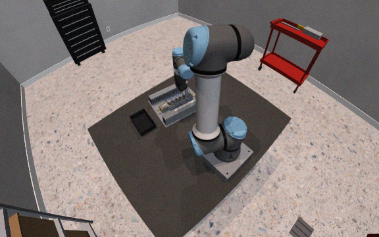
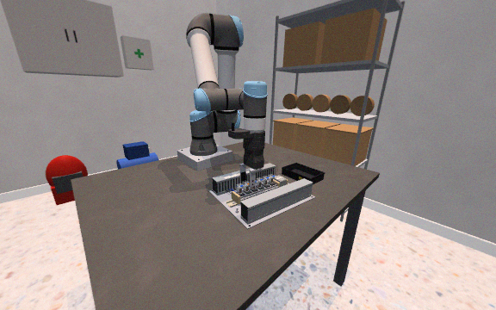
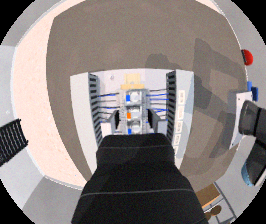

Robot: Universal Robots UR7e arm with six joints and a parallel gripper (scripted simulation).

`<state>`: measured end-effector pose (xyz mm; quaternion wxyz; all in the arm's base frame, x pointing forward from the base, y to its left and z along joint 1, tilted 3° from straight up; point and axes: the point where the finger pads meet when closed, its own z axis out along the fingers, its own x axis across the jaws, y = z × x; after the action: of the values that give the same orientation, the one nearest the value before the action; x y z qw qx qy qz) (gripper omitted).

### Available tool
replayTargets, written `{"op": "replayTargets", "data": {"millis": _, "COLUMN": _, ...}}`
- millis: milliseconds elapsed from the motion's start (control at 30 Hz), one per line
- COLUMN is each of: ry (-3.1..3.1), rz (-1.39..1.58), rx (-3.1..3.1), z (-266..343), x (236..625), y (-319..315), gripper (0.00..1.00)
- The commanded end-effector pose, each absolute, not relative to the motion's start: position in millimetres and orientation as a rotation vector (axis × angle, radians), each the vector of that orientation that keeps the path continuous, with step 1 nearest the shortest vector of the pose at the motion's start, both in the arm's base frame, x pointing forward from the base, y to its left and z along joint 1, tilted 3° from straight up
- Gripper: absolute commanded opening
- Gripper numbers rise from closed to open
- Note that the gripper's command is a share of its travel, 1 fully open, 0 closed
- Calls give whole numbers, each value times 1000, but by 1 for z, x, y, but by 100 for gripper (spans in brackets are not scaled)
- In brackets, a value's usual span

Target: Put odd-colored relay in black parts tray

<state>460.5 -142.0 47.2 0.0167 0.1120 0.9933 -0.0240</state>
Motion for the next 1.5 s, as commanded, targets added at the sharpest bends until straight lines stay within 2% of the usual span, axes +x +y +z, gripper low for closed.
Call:
{"op": "replayTargets", "data": {"millis": 0, "ry": 3090, "rz": -72, "rx": 350, "z": 40, "x": 459, "y": -142, "gripper": 98}}
{"op": "replayTargets", "data": {"millis": 1467, "ry": 3090, "rz": -72, "rx": 350, "z": 19, "x": 459, "y": -143, "gripper": 98}}
